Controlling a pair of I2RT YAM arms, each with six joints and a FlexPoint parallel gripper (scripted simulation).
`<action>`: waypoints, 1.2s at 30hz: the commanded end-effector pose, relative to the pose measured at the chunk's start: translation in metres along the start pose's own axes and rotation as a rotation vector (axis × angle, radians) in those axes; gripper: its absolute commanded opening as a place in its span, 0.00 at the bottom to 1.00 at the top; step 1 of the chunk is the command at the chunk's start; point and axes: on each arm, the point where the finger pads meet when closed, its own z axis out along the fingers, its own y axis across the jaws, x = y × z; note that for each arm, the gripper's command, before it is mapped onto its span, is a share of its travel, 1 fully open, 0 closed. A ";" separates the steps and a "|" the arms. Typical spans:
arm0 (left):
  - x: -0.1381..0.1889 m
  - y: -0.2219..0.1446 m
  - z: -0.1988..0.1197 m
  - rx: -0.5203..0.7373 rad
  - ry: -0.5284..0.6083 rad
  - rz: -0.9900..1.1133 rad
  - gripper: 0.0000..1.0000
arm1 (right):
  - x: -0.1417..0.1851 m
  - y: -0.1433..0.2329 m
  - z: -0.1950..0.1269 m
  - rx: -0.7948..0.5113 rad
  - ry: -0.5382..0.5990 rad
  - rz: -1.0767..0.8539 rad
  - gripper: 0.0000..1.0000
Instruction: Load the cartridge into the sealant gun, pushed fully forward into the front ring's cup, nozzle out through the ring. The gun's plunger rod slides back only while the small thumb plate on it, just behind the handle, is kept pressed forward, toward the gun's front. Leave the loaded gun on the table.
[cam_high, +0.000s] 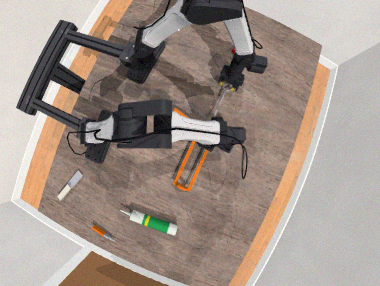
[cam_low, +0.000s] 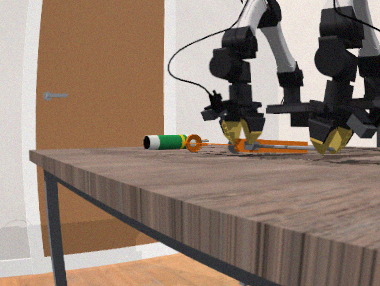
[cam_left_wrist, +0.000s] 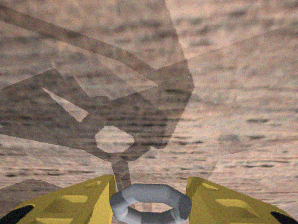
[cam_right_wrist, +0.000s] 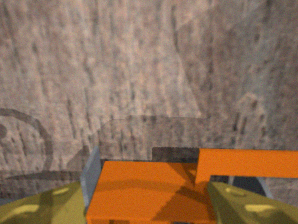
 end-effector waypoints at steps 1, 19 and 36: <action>-0.014 -0.002 -0.012 -0.002 -0.022 0.026 0.00 | 0.003 -0.026 0.008 0.070 0.033 0.007 0.03; 0.008 -0.016 -0.019 0.038 0.097 0.039 0.00 | 0.003 -0.025 0.008 0.070 0.033 0.004 0.03; -0.015 -0.013 -0.033 0.055 0.055 0.032 0.00 | 0.003 -0.027 0.008 0.071 0.032 0.027 0.03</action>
